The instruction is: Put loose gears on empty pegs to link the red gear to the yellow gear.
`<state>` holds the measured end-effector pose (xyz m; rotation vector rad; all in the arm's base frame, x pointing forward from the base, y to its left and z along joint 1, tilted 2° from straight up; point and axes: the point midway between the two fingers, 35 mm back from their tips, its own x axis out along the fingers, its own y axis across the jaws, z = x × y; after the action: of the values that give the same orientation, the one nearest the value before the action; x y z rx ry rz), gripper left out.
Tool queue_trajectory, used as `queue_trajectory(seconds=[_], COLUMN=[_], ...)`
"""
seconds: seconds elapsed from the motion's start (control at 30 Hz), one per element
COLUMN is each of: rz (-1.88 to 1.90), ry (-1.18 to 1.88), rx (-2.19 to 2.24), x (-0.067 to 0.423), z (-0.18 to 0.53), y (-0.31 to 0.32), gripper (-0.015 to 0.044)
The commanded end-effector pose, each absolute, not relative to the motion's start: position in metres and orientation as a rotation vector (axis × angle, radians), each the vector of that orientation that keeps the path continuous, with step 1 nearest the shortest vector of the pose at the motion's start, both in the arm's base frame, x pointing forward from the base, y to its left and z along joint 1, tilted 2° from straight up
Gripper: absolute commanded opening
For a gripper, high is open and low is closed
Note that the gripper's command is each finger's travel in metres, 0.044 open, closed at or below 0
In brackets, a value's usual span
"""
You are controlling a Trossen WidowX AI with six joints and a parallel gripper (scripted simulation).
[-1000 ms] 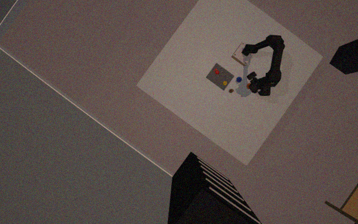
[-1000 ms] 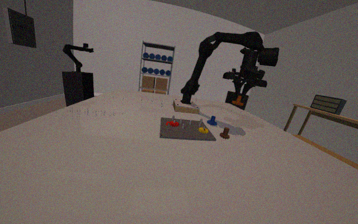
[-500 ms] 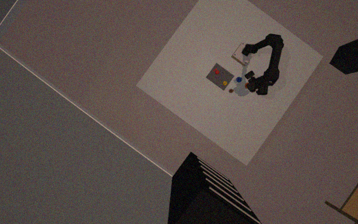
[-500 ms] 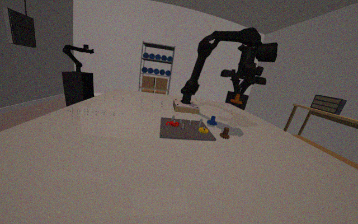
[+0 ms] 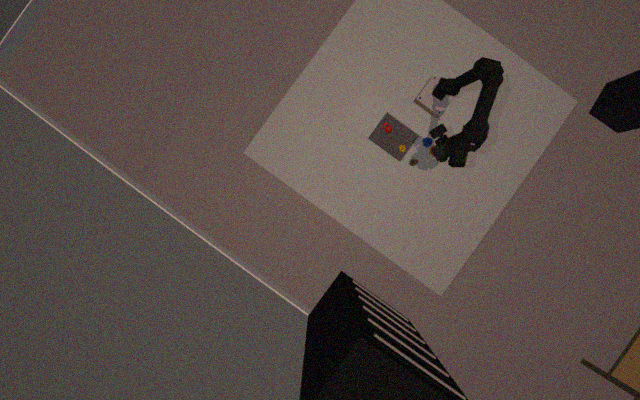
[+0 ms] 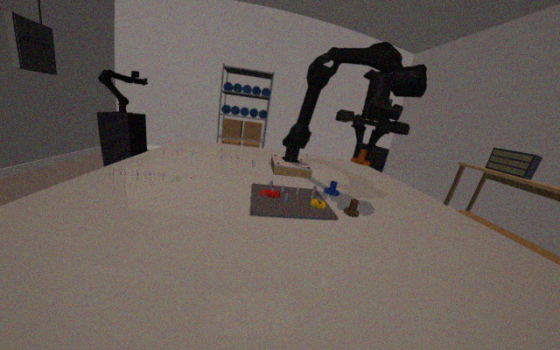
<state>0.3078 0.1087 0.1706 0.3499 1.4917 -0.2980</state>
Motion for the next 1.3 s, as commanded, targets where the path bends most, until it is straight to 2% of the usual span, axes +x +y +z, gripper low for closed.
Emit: queue_trajectory(seconds=[0.0, 1.27], rz=[-0.304, -0.292], ry=[1.496, 1.501], rx=[0.343, 0.330], x=[0.308, 0.309], z=[0.166, 0.133], y=[0.101, 0.013], gripper=[0.0000, 0.0000])
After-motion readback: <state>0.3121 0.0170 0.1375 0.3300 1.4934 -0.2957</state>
